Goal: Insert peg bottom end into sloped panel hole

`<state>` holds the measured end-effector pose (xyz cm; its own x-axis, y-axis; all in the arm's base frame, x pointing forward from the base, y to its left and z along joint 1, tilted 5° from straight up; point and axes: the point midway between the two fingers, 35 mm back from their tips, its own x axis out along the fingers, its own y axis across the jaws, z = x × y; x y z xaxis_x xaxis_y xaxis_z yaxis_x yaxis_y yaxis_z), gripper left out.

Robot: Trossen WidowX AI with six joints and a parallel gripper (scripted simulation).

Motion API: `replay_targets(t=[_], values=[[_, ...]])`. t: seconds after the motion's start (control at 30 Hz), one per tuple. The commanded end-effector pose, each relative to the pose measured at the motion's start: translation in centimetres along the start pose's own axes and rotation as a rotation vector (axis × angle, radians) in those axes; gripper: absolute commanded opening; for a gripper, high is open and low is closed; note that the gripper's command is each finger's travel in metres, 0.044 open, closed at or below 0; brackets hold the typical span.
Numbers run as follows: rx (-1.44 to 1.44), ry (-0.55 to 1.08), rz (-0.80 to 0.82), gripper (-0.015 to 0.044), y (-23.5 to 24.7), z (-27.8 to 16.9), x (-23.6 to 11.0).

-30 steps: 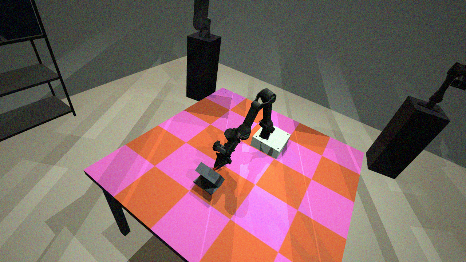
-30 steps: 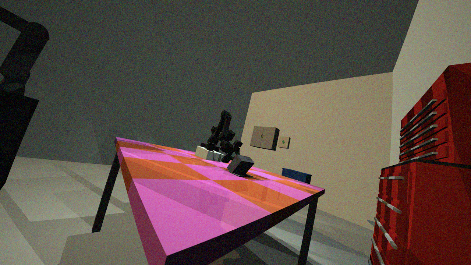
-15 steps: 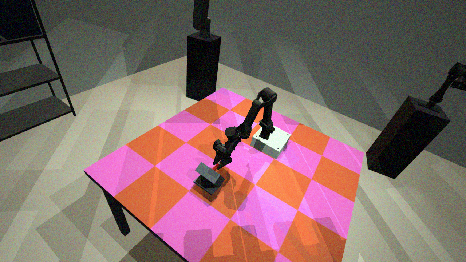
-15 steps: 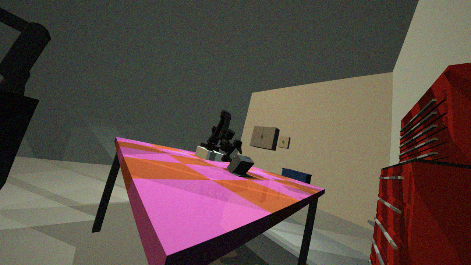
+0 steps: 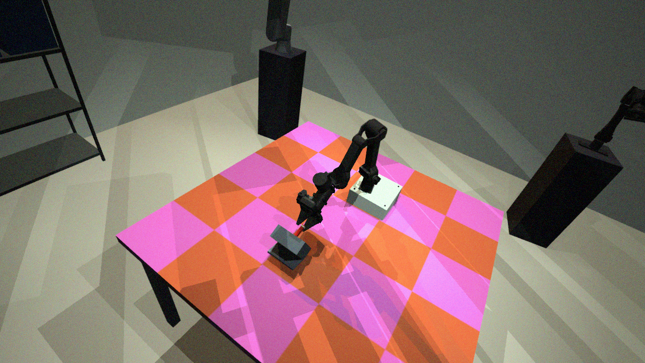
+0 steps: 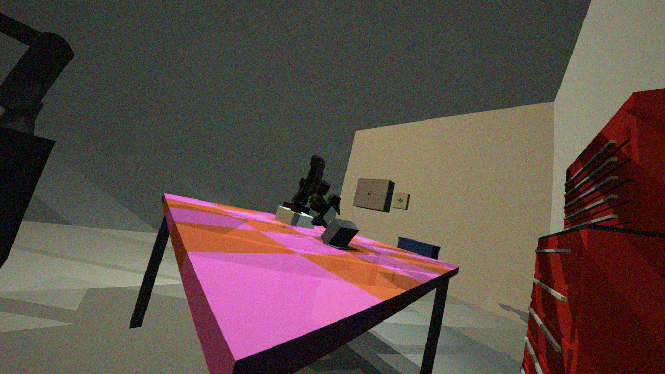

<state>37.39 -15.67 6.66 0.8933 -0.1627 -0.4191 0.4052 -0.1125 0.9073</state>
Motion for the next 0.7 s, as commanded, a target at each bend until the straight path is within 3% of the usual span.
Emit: replay_targets(t=[0.0, 0.67], values=[[-0.002, 0.003, -0.005, 0.0440, -0.1, -0.1, -0.5], [0.000, 0.002, -0.007, 0.0440, 0.2, 0.1, -2.3]])
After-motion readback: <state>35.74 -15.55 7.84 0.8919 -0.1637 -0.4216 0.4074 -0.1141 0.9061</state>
